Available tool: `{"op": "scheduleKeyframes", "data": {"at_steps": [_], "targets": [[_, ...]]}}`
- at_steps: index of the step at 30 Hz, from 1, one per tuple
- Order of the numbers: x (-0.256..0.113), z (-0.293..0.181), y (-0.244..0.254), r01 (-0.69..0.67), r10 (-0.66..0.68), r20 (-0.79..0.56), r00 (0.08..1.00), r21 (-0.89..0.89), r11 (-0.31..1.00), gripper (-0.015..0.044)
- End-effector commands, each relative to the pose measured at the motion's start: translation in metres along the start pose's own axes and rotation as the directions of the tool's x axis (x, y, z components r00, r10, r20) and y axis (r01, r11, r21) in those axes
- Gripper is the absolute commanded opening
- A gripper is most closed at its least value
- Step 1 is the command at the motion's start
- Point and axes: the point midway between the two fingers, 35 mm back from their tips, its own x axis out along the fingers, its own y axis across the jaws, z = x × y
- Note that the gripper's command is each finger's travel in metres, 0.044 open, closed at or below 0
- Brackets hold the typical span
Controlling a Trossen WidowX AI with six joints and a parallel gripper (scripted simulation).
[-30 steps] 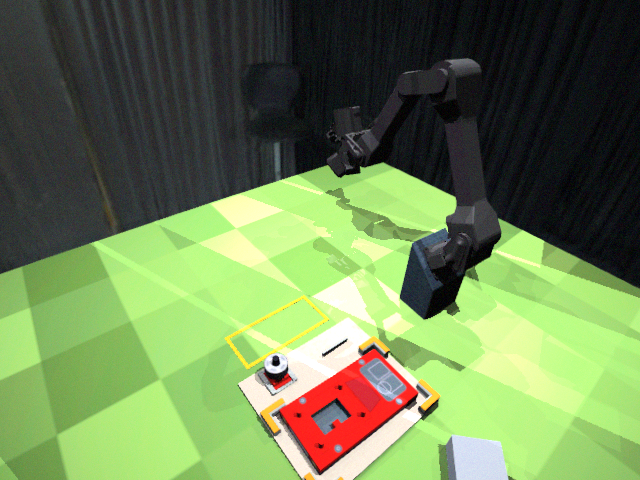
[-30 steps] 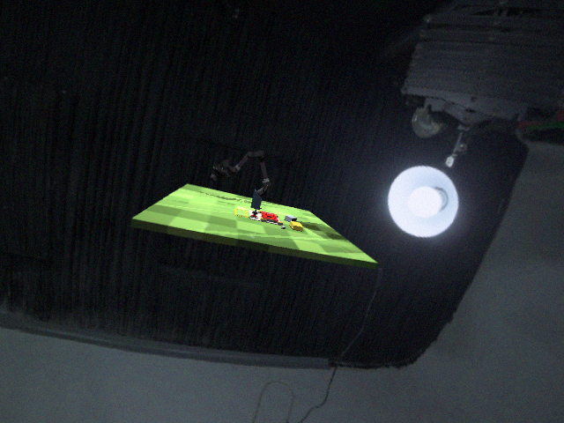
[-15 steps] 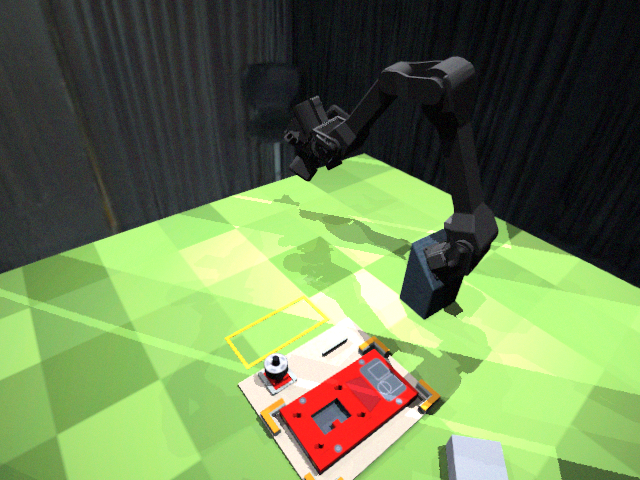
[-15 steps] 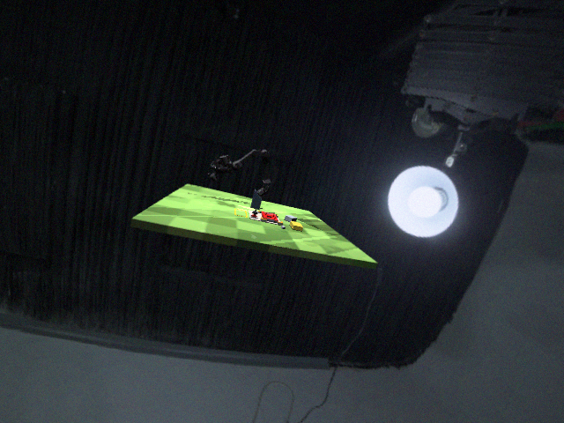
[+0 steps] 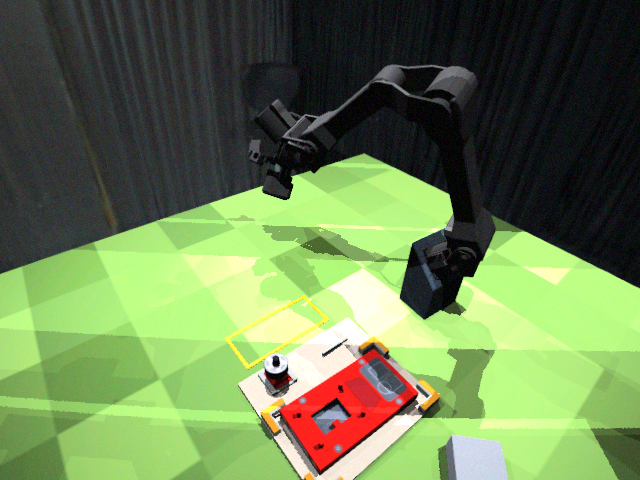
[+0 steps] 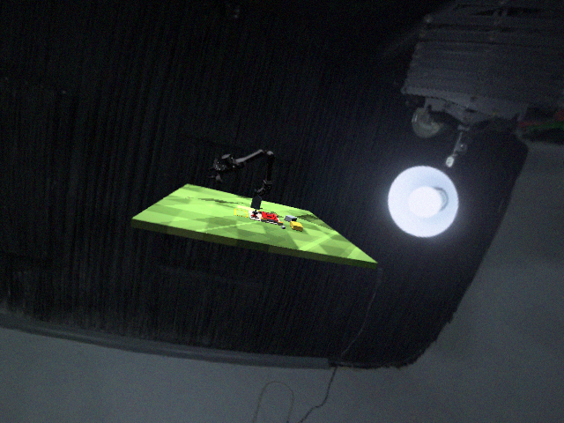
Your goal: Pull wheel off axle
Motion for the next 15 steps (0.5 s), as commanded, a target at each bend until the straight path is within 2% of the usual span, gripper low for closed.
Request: {"op": "scheduleKeyframes", "data": {"at_steps": [1,15], "targets": [[-0.021,0.022,0.033,-0.113,0.116,0.025,0.993,-0.095,0.989,0.03],[-0.112,0.057,0.143,-0.455,0.477,-0.028,0.879,-0.349,0.819,0.03]]}}
